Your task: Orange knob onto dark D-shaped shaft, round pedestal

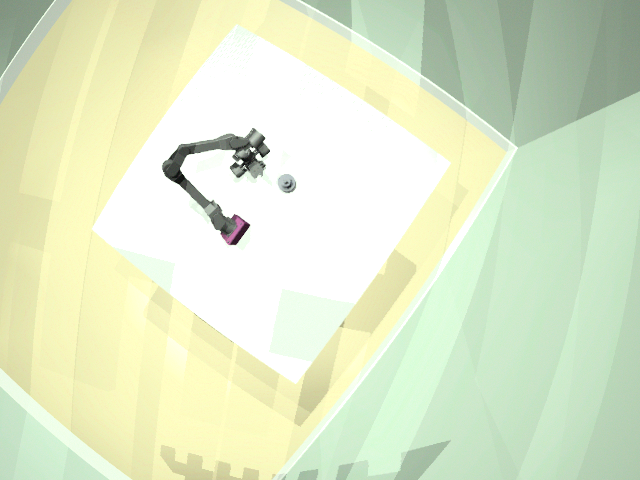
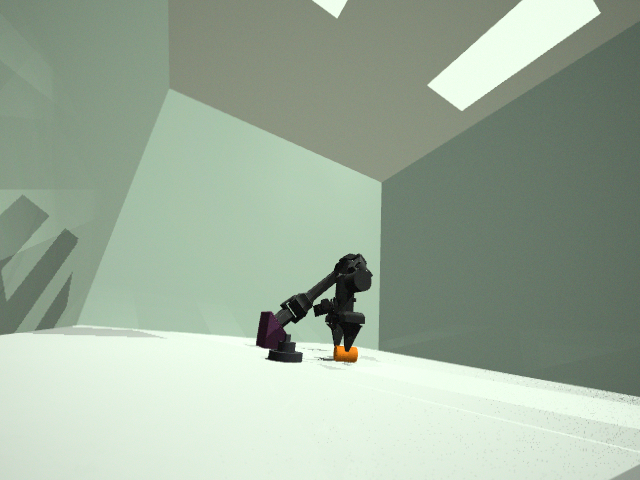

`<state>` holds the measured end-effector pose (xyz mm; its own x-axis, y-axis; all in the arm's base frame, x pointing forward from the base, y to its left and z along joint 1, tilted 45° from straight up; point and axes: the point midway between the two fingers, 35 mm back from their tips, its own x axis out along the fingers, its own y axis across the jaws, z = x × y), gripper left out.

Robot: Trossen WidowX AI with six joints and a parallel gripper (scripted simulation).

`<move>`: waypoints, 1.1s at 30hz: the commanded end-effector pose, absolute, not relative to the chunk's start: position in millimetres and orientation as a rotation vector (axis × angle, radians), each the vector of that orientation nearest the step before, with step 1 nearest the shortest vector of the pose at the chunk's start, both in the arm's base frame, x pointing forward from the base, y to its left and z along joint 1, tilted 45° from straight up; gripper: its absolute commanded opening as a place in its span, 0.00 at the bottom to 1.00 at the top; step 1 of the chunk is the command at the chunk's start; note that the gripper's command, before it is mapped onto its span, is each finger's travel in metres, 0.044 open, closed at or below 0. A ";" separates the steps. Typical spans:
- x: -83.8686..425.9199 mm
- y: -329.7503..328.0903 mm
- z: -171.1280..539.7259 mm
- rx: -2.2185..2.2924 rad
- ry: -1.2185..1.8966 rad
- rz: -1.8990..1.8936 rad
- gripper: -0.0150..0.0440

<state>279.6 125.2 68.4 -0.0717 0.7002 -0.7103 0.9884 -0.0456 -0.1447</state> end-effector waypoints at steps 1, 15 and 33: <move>275.9 131.1 62.1 1.782 1.822 -0.916 1.00; 274.3 138.5 55.1 1.783 1.824 -0.915 0.73; 274.3 138.5 55.1 1.783 1.824 -0.915 0.57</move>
